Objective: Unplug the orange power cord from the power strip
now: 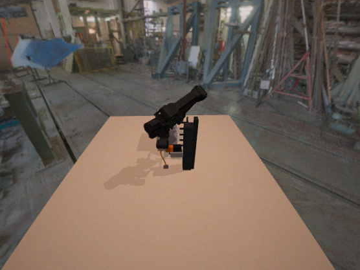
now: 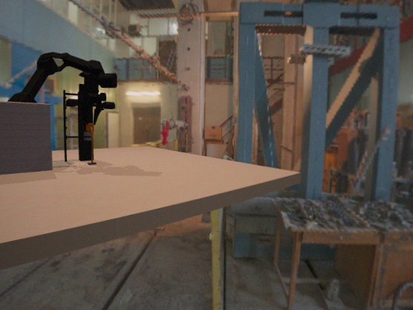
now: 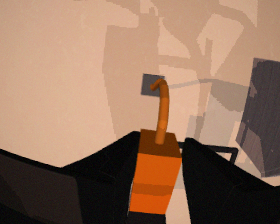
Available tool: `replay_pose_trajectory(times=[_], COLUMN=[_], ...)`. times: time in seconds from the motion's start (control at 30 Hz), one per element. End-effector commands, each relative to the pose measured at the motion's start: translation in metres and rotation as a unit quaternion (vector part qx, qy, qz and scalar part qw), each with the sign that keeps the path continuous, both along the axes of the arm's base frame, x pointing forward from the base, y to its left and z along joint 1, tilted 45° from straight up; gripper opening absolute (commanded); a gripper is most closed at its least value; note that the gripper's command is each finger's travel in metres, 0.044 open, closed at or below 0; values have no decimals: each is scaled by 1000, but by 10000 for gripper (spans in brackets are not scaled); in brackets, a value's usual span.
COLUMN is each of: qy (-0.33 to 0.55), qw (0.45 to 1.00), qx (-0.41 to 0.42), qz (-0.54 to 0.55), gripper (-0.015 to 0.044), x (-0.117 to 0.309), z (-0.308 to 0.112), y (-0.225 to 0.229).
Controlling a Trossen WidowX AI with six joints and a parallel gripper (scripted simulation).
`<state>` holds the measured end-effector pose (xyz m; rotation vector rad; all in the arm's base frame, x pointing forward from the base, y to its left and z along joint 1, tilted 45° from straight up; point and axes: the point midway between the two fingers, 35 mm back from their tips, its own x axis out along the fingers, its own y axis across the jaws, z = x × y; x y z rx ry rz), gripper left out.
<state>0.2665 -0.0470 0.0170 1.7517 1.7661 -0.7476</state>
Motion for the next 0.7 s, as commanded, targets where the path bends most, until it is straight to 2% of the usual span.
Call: replay_pose_trajectory(times=[0.0, 0.07, 0.67], qy=[-2, -2, -6], qw=[1000, 1000, 1000], qx=[1, 1, -1], qz=[3, 3, -3], gripper=[105, 157, 160], x=[1, 1, 0], z=[2, 2, 9], y=[3, 3, -3])
